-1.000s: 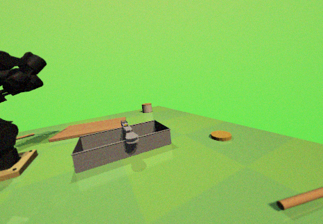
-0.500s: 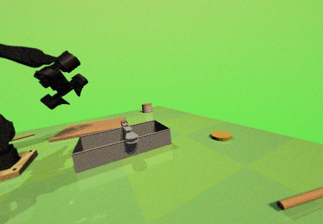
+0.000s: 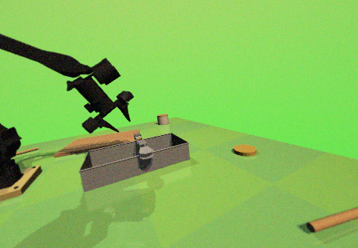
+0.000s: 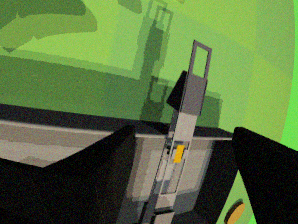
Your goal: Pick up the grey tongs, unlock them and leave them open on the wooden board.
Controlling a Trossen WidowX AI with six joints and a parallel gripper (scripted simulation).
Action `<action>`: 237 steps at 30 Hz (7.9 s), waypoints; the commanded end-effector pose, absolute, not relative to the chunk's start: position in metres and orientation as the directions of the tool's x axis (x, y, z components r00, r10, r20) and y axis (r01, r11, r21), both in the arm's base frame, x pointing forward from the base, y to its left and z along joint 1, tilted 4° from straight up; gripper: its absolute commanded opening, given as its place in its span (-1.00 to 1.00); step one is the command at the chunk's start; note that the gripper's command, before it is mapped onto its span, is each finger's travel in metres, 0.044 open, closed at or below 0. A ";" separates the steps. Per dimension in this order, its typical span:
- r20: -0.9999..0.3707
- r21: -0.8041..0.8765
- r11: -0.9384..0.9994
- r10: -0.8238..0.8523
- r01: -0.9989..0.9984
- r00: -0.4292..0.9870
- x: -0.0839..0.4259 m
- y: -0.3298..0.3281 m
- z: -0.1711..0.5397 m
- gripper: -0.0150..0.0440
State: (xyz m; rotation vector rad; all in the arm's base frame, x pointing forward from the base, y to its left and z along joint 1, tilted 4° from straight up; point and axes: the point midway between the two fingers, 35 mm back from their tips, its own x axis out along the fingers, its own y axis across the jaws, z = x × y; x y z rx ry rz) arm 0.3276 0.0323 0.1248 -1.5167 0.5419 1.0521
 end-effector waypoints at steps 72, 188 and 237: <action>-0.865 -0.497 -0.251 0.068 -0.831 0.497 0.391 -0.018 0.049 -0.03; -0.999 -0.042 0.555 -0.051 -0.831 0.016 0.362 0.166 0.167 -1.00; -0.996 -0.069 0.927 -0.045 -0.369 0.072 0.264 0.325 0.159 -1.00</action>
